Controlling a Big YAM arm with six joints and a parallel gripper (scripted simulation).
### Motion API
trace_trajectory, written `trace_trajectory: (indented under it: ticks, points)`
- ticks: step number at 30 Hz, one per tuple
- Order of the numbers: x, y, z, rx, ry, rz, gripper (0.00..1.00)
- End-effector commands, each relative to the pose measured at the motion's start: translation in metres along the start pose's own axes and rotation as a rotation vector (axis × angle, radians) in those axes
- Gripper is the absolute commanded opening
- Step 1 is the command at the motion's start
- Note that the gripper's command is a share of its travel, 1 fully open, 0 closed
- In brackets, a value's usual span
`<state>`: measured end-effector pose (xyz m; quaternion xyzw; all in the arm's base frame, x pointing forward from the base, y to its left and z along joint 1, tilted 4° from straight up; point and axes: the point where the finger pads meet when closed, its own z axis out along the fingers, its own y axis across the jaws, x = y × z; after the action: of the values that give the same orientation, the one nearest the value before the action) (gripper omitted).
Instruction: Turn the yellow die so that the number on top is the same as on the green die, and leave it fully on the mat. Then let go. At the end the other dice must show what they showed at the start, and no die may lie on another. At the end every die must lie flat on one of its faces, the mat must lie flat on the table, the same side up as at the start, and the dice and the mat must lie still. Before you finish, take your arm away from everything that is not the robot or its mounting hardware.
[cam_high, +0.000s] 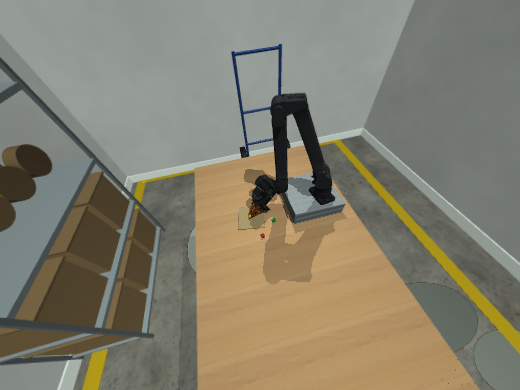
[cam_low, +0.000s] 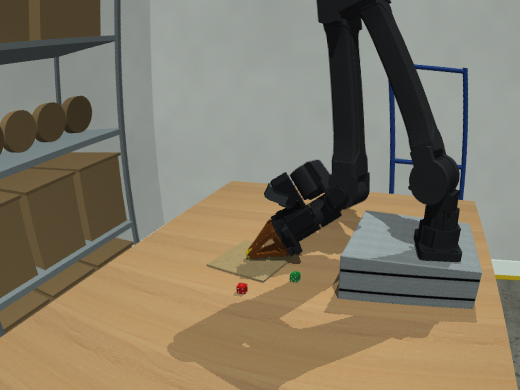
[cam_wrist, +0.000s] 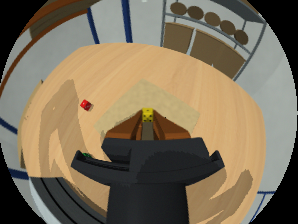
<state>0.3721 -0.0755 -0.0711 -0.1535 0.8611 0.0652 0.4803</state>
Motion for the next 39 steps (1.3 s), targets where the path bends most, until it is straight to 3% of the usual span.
trace_trajectory:
  ticks: [1, 39]
  points:
    - [-0.0074, -0.0089, 0.0022, 0.016, -0.026, -0.032, 0.1]
    - [-0.0055, -0.0091, 0.0032, 0.015, -0.025, -0.031, 0.1]
